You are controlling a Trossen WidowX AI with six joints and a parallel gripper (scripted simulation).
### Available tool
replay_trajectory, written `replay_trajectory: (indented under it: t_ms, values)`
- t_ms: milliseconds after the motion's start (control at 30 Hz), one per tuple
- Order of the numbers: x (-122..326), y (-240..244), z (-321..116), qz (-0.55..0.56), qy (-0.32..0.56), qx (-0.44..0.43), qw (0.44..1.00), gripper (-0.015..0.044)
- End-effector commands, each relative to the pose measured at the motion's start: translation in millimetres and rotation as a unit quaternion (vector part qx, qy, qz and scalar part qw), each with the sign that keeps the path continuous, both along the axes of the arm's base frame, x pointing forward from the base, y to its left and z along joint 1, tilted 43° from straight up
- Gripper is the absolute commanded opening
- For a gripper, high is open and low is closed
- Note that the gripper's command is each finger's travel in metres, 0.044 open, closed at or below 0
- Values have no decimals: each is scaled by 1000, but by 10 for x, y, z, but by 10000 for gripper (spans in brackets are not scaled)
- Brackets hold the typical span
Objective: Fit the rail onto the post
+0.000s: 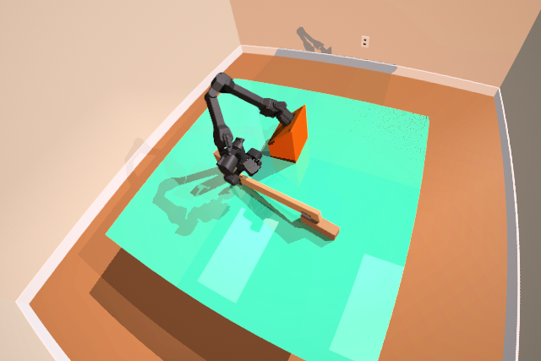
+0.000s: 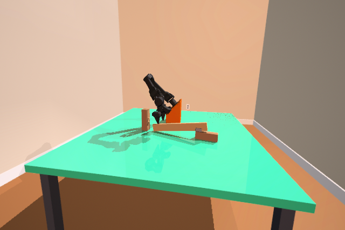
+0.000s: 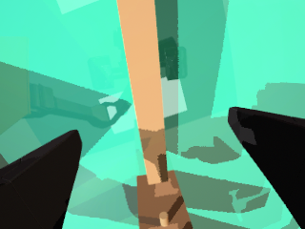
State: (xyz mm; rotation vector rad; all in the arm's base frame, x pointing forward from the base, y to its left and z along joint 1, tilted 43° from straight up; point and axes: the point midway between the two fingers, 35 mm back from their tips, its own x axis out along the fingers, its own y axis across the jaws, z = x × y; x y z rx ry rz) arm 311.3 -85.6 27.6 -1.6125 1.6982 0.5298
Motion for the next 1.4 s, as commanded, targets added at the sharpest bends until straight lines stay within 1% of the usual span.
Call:
replay_trajectory:
  t_ms: [0, 1267, 1367]
  values:
    - [-5, -45, -55, 2, 4, -2, 1000, 440]
    - [2, -447, -473, 2, 4, -4, 1000, 440]
    - [2, -447, -473, 2, 4, -4, 1000, 361]
